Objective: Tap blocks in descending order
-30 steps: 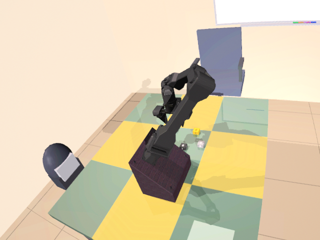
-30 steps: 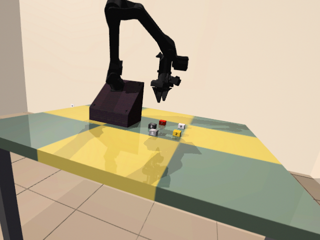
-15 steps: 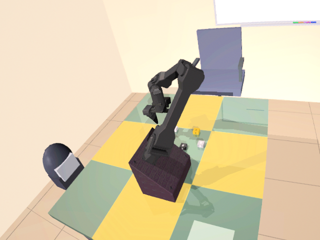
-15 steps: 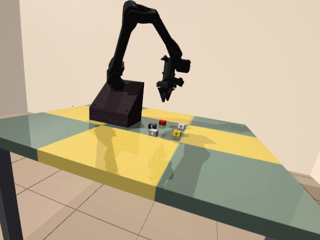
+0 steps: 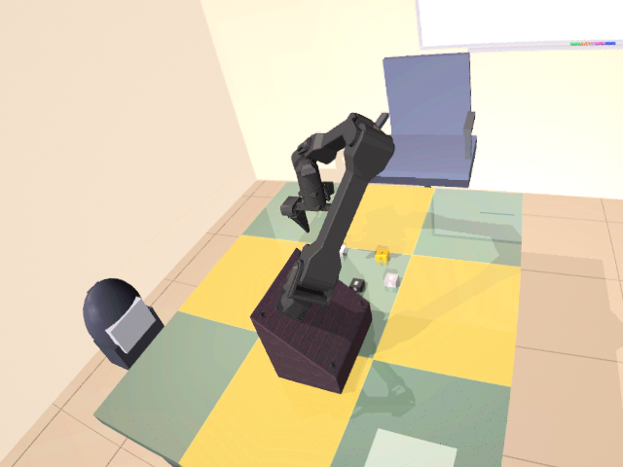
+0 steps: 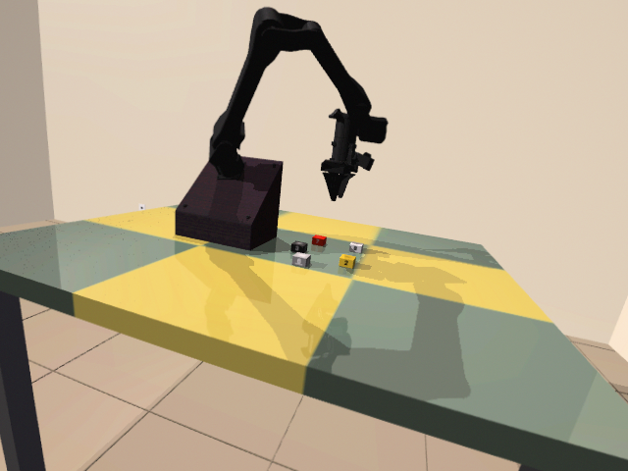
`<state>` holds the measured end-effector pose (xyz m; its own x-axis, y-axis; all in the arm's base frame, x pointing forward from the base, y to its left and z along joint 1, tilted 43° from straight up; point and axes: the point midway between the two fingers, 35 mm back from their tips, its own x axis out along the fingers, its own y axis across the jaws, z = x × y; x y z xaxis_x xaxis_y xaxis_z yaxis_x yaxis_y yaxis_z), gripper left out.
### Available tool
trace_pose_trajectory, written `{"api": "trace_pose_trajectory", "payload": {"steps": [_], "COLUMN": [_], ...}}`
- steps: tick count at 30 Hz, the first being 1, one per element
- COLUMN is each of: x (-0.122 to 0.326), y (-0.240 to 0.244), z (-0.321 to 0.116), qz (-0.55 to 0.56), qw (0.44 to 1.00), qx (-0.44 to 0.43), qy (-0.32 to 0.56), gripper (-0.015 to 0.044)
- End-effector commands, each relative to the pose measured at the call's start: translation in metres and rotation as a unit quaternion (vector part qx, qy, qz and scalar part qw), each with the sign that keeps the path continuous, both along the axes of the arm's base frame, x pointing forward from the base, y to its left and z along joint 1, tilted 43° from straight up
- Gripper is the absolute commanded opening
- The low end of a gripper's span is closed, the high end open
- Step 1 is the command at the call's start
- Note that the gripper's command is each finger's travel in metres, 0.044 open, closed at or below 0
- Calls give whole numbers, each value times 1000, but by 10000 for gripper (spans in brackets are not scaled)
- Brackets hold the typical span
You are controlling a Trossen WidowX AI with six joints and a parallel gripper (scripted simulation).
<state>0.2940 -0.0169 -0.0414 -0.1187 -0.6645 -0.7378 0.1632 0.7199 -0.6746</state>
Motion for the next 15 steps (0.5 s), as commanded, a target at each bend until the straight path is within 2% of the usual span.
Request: {"api": "trace_pose_trajectory", "payload": {"steps": [1,5,15], "x": [38,71,72], "y": [-7,-15,-15], "z": [-1,-2,-2], "qz": [-2,-2,-2], "qw": [1000,1000,1000], "qx": [-2,-3,-3], "qy": [-3,-4,-4], "gripper": [400,400,400]}}
